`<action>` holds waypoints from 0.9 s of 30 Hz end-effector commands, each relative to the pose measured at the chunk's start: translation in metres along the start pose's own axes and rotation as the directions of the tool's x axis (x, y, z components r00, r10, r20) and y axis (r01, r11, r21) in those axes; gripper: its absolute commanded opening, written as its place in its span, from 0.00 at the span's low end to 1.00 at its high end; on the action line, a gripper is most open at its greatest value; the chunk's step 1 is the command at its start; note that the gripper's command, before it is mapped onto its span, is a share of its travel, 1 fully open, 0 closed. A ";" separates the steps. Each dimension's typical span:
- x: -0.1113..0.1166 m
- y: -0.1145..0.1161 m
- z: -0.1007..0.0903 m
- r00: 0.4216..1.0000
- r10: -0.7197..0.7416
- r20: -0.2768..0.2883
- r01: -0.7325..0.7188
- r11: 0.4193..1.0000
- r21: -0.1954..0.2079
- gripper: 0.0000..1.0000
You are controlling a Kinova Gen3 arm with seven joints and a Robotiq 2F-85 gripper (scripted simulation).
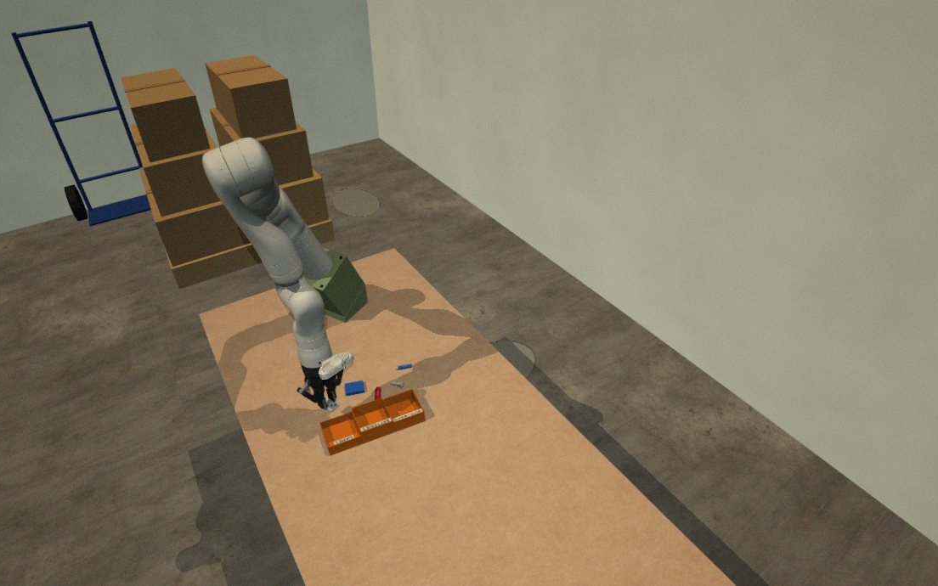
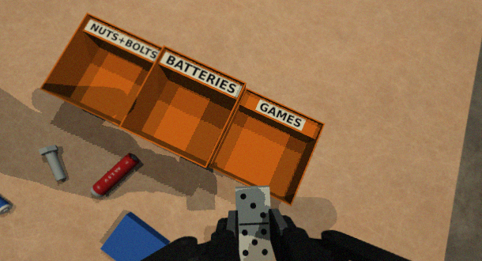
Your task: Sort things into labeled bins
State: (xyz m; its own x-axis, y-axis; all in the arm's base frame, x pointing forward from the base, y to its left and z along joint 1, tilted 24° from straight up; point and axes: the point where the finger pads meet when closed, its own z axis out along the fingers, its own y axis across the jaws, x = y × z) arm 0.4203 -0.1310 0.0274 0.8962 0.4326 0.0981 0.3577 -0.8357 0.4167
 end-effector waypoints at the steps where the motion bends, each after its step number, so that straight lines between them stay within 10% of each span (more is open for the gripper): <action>1: 0.022 0.003 0.000 0.988 -0.151 0.036 0.150 0.988 0.022 0.21; 9: 0.051 0.017 0.001 0.906 -0.424 0.020 0.423 0.906 0.025 0.21; 20: 0.051 0.017 0.001 0.638 -0.770 0.006 0.770 0.638 0.032 0.21; 24: 0.052 0.016 0.001 0.455 -0.890 0.003 0.889 0.455 0.044 0.21; 27: 0.054 0.014 0.001 0.455 -0.890 0.003 0.889 0.455 0.044 0.21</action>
State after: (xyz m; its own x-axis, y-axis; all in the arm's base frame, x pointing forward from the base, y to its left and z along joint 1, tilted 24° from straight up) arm 0.4704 -0.1277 0.0413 0.1125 0.9408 -0.3198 0.9685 -0.0317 0.2472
